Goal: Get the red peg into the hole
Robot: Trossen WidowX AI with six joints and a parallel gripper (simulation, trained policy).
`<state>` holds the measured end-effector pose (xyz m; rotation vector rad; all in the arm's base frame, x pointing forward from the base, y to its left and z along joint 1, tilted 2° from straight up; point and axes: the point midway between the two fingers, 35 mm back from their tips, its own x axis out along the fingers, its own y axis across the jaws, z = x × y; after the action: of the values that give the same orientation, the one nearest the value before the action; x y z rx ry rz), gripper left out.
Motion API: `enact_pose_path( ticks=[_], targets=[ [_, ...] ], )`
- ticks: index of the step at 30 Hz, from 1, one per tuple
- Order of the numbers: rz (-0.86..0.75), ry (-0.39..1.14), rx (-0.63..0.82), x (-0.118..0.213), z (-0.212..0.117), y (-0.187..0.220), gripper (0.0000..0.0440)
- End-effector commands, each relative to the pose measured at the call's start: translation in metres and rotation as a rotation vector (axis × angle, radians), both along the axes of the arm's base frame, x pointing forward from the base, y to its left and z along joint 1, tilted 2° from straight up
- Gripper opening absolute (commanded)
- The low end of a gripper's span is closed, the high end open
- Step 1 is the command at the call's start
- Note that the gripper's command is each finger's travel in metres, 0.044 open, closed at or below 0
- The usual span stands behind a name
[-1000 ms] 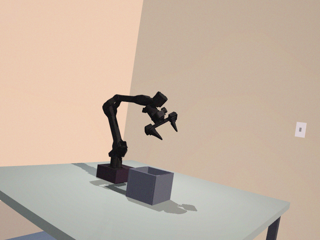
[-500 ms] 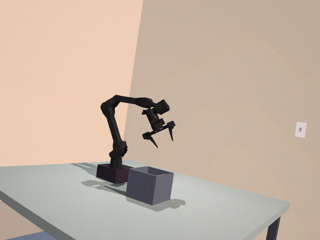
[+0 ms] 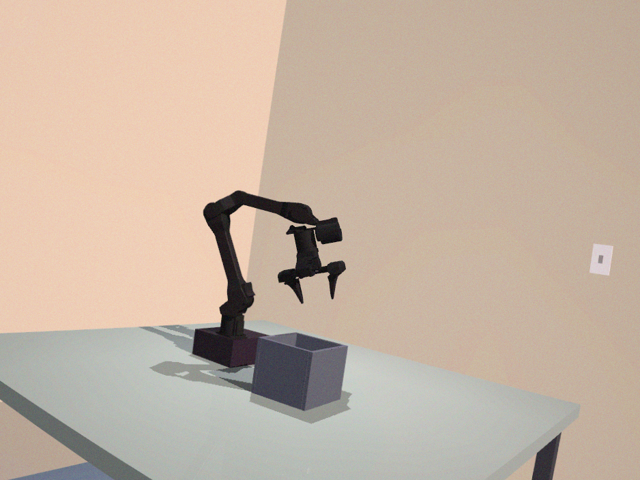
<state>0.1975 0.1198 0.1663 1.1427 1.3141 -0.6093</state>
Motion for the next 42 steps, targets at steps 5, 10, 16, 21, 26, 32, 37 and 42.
enact_pose_path(
  ticks=[5,10,16,21,26,32,37,42],
  targets=[
    [-0.077,0.143,-0.018,-0.021,-0.018,0.009,0.0438],
    [-0.108,0.214,-0.053,-0.031,-0.03,0.012,0.044],
    [-0.12,0.275,-0.111,-0.039,-0.048,0.013,0.044],
    [-0.116,0.306,-0.158,-0.043,-0.063,0.012,0.044],
    [-0.107,0.323,-0.202,-0.045,-0.079,0.01,0.044],
    [-0.099,0.329,-0.248,-0.044,-0.1,0.007,0.044],
    [-0.094,0.327,-0.273,-0.043,-0.117,0.005,0.0436],
    [-0.096,0.32,-0.29,-0.042,-0.133,0.002,0.043]
  ],
)
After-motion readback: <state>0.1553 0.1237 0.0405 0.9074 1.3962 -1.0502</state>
